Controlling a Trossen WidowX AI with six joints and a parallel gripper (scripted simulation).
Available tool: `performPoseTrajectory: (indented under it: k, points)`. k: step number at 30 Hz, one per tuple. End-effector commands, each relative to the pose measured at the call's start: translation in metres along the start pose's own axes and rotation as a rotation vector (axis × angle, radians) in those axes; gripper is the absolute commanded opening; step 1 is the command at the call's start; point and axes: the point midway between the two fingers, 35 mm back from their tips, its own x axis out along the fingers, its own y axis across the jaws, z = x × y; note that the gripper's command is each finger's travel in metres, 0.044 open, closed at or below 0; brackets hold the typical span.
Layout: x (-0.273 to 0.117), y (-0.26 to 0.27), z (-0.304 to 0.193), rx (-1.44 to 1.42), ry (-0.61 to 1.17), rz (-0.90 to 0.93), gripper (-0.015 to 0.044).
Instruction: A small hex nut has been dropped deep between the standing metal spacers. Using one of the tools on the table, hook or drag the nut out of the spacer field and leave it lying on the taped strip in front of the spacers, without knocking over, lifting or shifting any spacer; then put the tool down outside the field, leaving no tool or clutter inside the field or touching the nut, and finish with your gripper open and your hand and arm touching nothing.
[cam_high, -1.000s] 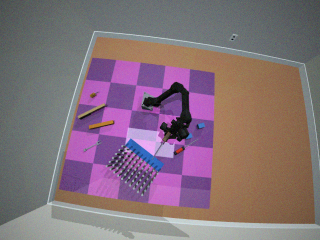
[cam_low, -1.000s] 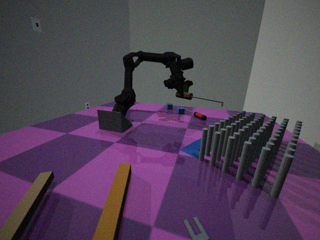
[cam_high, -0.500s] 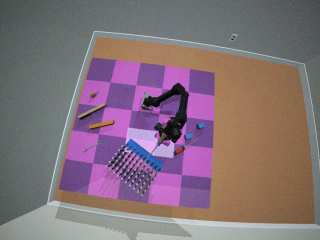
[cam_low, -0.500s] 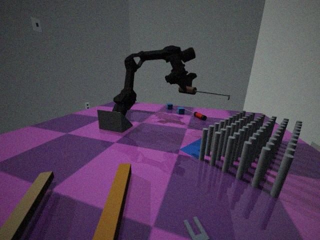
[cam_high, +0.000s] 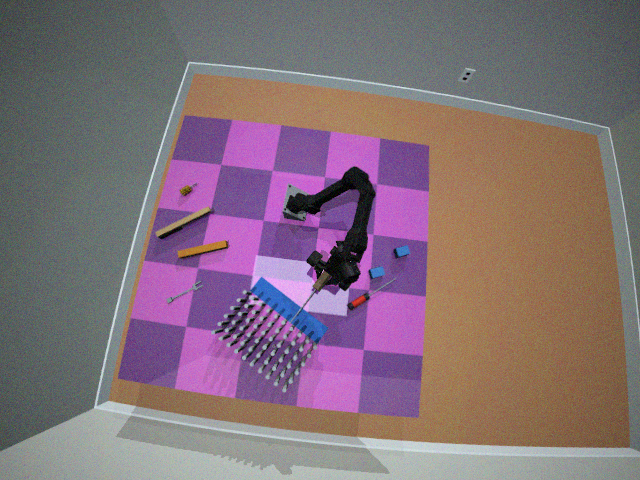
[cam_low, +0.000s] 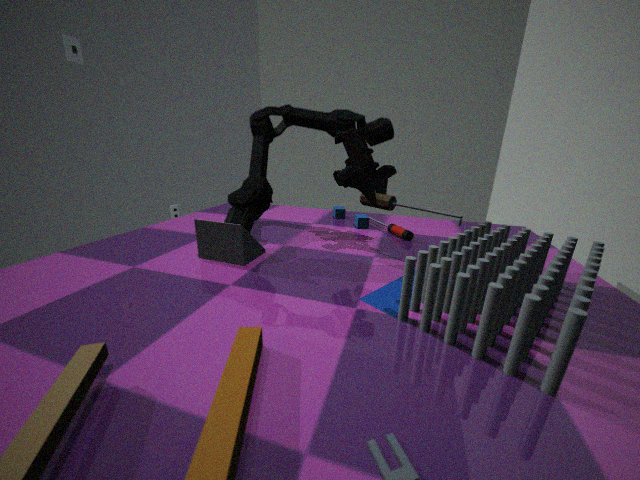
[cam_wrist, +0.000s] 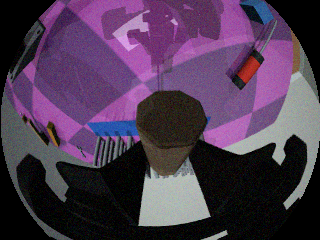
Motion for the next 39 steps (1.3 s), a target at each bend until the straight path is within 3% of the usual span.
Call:
performPoseTrajectory:
  k: [1,15,39]
  points:
    - [0.018,-0.001,0.009,0.003,0.007,0.002,0.0]
    - [0.077,0.001,0.062,0.009,0.01,-0.017,0.0]
    - [0.085,0.001,0.053,0.01,0.011,-0.019,0.0]
